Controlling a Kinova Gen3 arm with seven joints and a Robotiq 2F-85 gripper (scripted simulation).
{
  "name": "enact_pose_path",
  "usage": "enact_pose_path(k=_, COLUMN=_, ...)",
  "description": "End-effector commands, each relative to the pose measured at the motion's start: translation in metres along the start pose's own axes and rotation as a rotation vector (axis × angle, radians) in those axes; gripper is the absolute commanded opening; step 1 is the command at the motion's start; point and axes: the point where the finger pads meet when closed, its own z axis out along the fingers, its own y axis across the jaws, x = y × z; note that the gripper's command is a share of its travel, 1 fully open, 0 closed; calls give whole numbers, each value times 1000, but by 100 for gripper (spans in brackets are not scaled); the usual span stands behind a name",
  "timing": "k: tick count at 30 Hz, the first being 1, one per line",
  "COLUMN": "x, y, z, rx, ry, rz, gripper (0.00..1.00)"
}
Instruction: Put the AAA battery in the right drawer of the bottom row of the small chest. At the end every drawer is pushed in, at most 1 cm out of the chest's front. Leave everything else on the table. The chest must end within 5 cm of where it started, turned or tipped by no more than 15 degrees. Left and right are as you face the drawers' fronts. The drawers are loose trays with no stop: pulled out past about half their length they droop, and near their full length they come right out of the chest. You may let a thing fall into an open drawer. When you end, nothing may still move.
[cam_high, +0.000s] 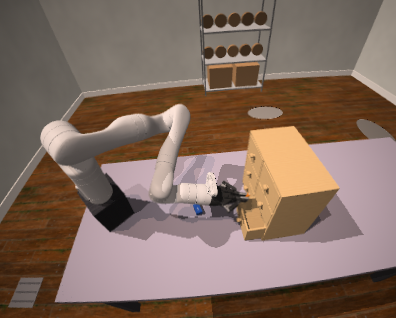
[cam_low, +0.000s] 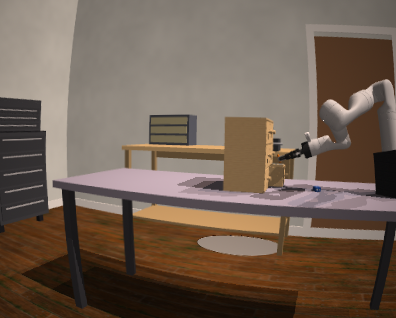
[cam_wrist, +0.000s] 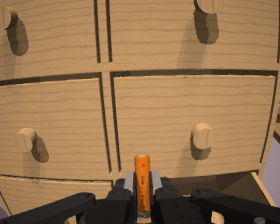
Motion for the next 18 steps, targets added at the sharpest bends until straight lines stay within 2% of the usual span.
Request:
enact_pose_path(k=1, x=1, y=7, z=1, rx=-7, ry=1, rz=0, gripper=5)
enact_pose_path(k=18, x=3, y=18, z=8, rx=-7, ry=1, rz=0, gripper=5)
